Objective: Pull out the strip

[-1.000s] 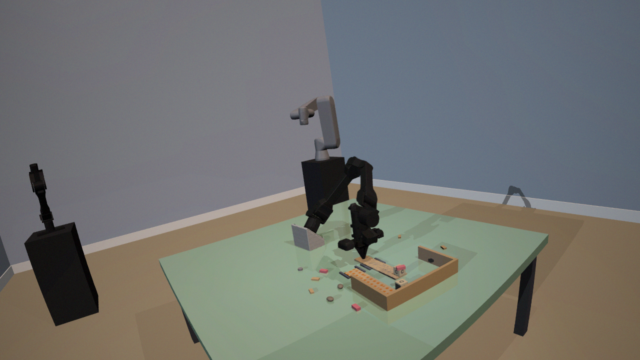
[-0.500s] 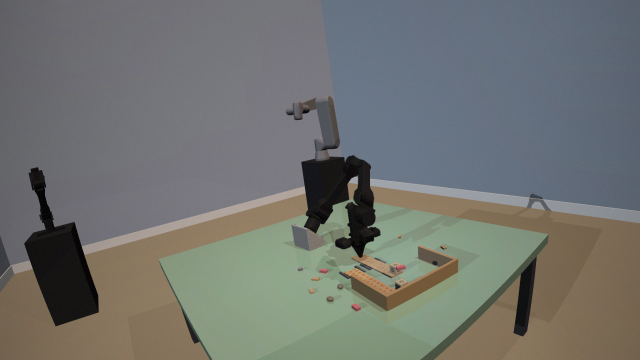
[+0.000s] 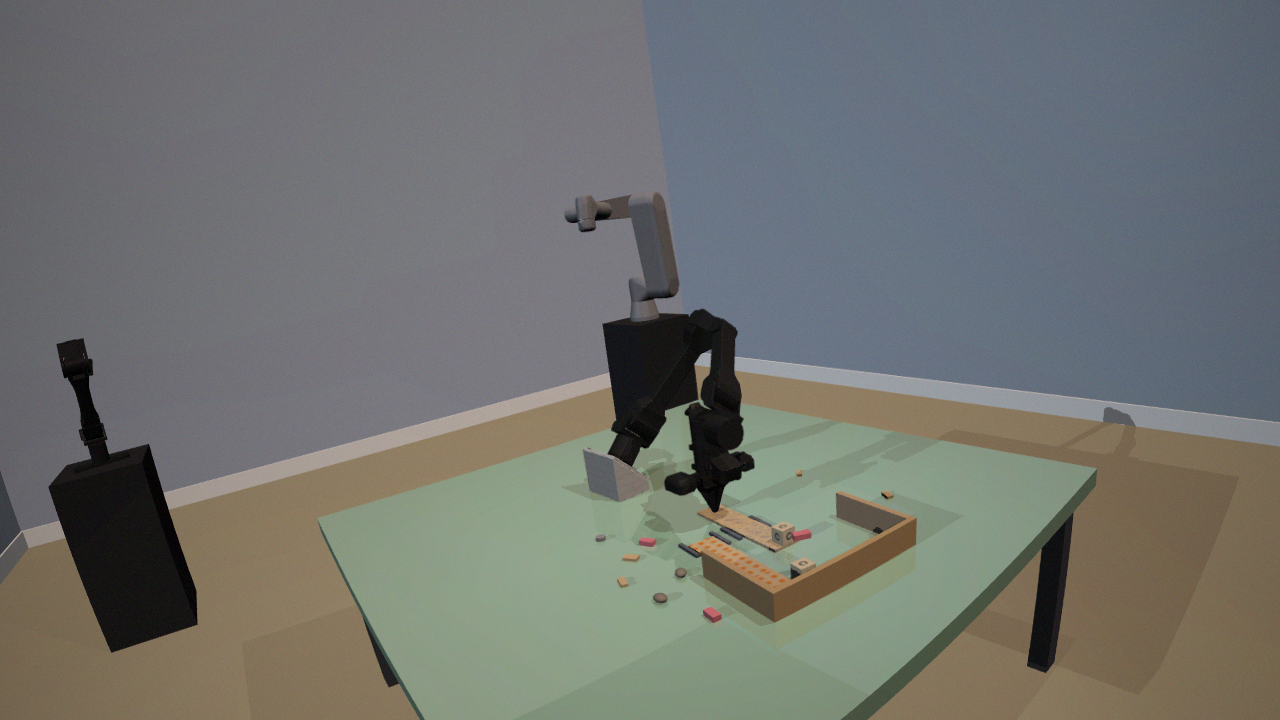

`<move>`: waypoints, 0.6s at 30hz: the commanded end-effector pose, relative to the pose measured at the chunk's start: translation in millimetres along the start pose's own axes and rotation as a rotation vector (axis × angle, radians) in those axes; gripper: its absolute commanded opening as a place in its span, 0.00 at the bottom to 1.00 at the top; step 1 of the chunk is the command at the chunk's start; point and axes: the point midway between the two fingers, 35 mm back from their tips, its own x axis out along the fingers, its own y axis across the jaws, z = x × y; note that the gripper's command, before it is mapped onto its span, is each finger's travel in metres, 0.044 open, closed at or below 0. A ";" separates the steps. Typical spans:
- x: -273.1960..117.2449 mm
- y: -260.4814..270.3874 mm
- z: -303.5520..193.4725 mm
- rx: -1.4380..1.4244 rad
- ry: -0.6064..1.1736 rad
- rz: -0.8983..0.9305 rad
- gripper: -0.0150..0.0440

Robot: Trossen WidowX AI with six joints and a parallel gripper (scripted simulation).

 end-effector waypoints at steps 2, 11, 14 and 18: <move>6.1 -0.9 -17.3 0.007 0.031 0.000 0.25; 5.8 -0.5 -30.0 0.008 0.032 0.000 0.25; 5.7 -0.4 -34.1 0.008 0.032 0.000 0.25; 5.5 -0.2 -39.5 0.008 0.032 0.000 0.25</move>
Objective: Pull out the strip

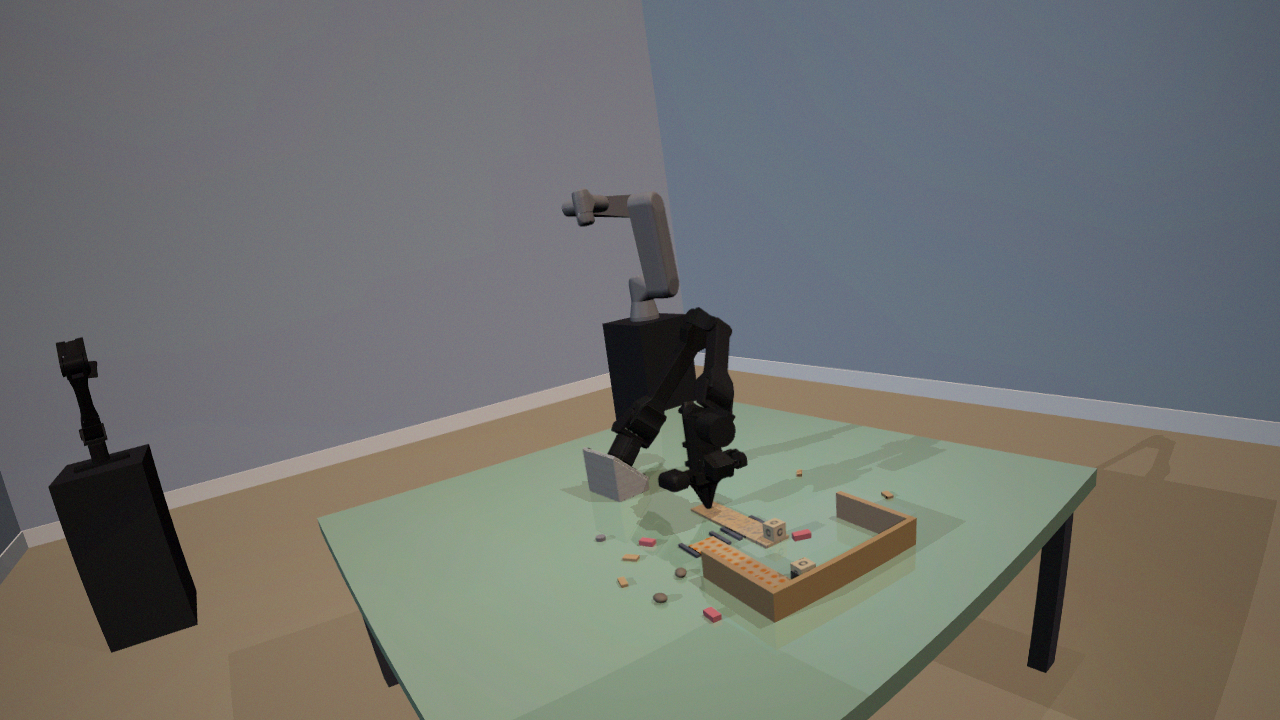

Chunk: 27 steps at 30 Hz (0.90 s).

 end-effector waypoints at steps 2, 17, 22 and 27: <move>6.0 -1.1 -17.4 0.008 0.033 0.000 0.25; 5.5 -0.6 -33.4 0.009 0.034 0.000 0.25; 5.5 -0.6 -33.4 0.009 0.034 0.000 0.25; 5.5 -0.6 -33.4 0.009 0.034 0.000 0.25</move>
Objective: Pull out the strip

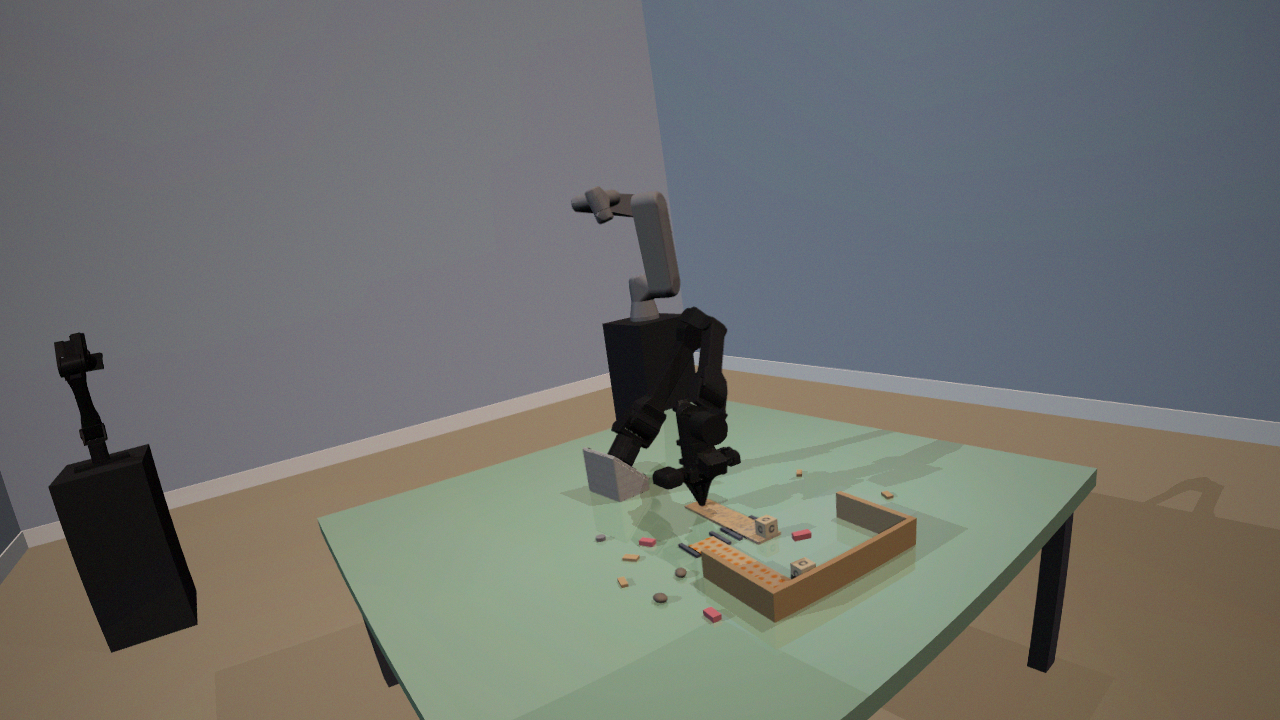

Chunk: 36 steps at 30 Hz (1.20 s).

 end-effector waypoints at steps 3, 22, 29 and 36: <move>5.5 -0.9 -10.3 0.009 0.031 0.000 0.25; 5.5 -0.9 -10.3 0.009 0.031 0.000 0.25; -32.4 -0.7 1.8 0.007 0.023 -0.004 0.25; -41.9 -0.3 3.4 0.009 0.030 -0.002 0.30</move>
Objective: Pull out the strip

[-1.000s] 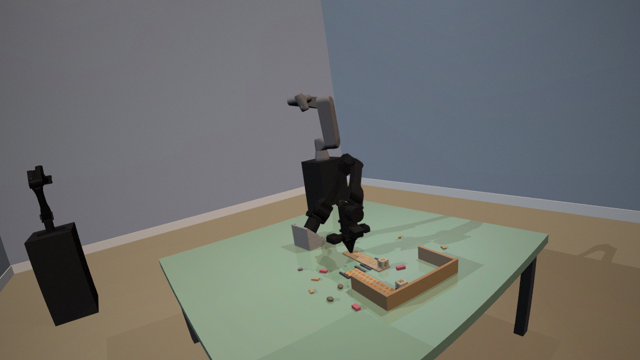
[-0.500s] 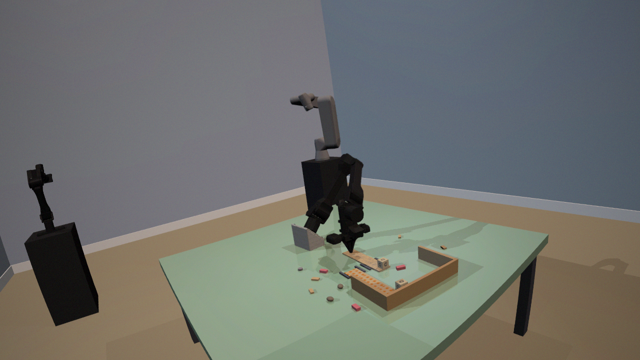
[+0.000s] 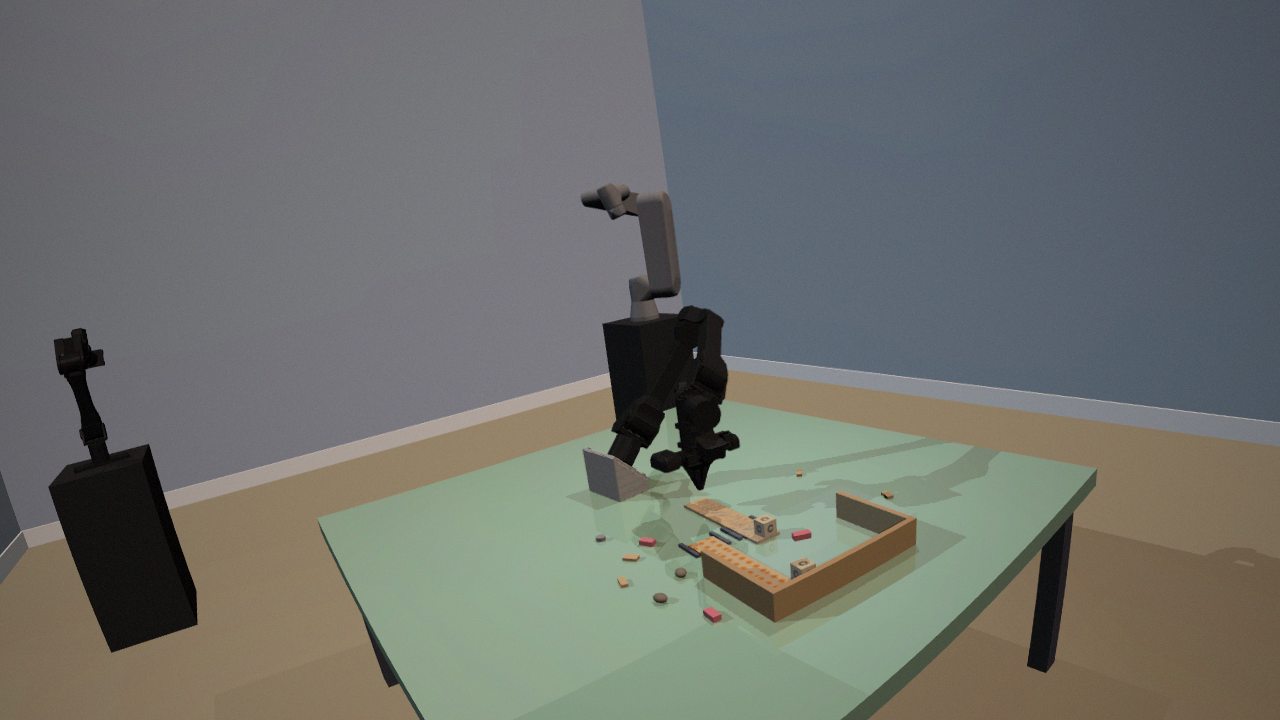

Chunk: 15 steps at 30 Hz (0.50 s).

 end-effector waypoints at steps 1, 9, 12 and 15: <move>-3.8 -0.1 5.5 0.000 0.008 -0.003 0.34; -6.3 0.9 38.3 0.004 0.007 -0.003 0.70; -8.0 1.1 48.7 0.004 0.006 -0.003 0.83; -9.6 1.1 58.8 0.003 0.006 -0.003 0.97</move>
